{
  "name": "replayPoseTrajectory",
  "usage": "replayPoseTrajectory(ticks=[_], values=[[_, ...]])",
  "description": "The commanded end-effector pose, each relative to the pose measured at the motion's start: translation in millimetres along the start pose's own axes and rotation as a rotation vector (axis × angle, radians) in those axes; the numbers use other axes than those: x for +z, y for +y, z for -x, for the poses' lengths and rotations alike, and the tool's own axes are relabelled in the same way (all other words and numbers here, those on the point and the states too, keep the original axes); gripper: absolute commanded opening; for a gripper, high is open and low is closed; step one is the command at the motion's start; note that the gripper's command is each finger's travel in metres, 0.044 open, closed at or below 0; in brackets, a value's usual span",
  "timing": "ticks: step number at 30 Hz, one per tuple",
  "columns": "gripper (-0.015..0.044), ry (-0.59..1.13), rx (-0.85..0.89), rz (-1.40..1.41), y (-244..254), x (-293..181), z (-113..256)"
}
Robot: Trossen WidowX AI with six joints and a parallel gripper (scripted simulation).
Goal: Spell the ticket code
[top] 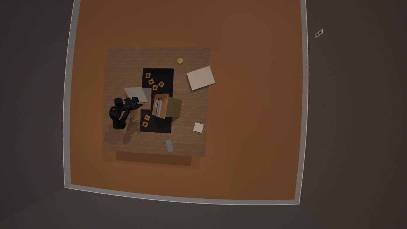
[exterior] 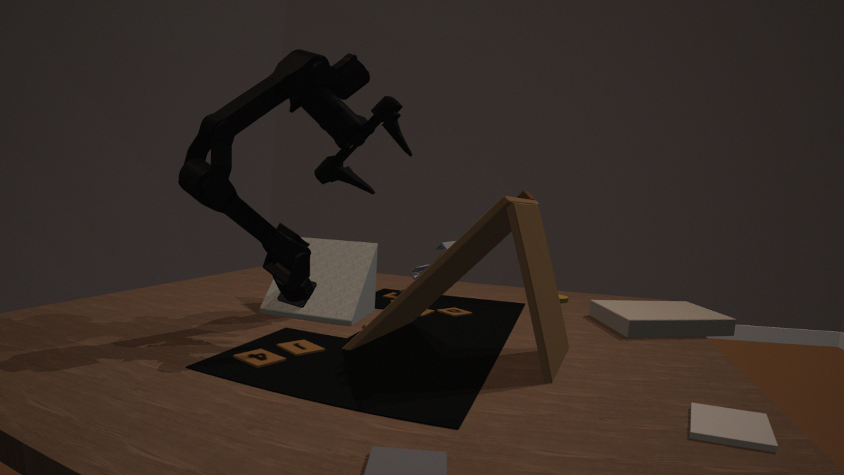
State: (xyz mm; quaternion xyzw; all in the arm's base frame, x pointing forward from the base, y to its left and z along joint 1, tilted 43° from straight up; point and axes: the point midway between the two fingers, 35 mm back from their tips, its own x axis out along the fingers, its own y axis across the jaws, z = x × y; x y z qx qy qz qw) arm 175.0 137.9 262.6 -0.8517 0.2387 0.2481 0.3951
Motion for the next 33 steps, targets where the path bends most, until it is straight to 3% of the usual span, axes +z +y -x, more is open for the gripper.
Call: replayPoseTrajectory(ticks=[1, 7, 12, 28, 32, 33], values=[[0.0440, -0.003, 0.003, 0.010, 0.1, 0.0, 0.4], [0.0440, -0.145, 0.054, 0.006, 4.1, -40.4, 5.0], [0.0440, -0.260, -0.015, 0.017, 8.0, -78.5, 22.5], [0.0440, -0.264, -0.020, 0.018, 8.2, -79.9, 23.4], [0.0340, -0.300, -0.018, 0.048, -1.3, -63.8, 14.7], [0.0340, -0.305, -0.007, 0.063, -5.5, -57.6, 9.9]])
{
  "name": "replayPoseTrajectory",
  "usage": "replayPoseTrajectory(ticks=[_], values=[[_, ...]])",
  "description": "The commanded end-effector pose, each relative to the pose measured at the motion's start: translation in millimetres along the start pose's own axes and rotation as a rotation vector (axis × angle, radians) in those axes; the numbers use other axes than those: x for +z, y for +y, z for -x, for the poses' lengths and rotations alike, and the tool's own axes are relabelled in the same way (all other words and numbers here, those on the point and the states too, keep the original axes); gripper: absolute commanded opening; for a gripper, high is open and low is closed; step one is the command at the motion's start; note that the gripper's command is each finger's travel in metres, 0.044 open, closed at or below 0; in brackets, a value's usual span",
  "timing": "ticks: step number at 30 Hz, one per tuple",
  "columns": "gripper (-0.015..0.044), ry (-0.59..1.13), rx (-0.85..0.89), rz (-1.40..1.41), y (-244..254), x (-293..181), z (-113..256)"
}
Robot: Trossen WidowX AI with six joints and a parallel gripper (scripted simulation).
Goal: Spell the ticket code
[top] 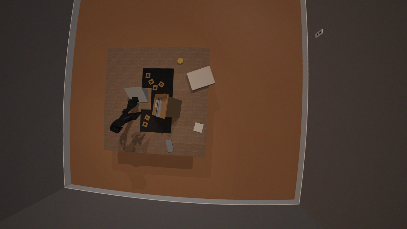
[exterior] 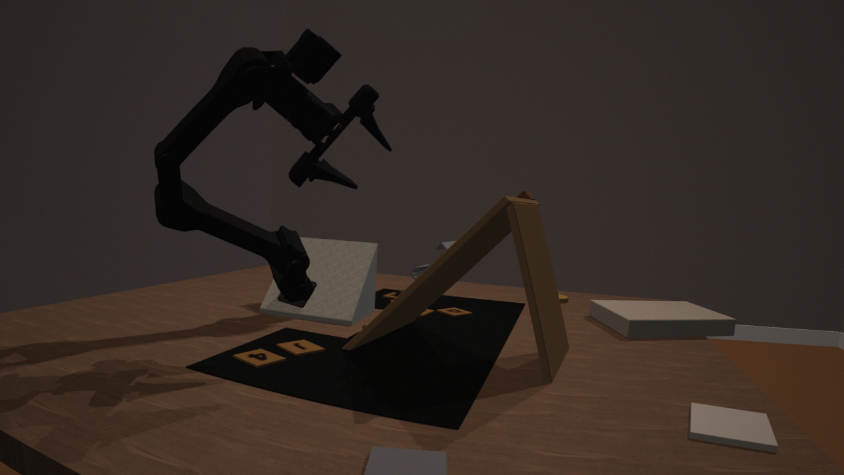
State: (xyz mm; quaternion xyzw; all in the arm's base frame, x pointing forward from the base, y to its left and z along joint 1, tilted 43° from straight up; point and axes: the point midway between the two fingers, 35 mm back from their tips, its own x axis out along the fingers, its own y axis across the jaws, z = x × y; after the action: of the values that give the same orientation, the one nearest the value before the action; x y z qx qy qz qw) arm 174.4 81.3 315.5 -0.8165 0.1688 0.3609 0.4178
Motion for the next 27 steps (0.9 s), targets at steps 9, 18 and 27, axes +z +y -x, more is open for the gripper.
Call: replayPoseTrajectory(ticks=[9, 18, 27], values=[[0.0340, -0.013, 0.236, 0.171, -40.6, 53.8, -90.4], [0.0340, 0.007, 0.495, 0.339, -40.6, 111.6, -196.5], [0.0340, 0.023, 0.749, 0.512, 12.1, 168.6, -300.1]])
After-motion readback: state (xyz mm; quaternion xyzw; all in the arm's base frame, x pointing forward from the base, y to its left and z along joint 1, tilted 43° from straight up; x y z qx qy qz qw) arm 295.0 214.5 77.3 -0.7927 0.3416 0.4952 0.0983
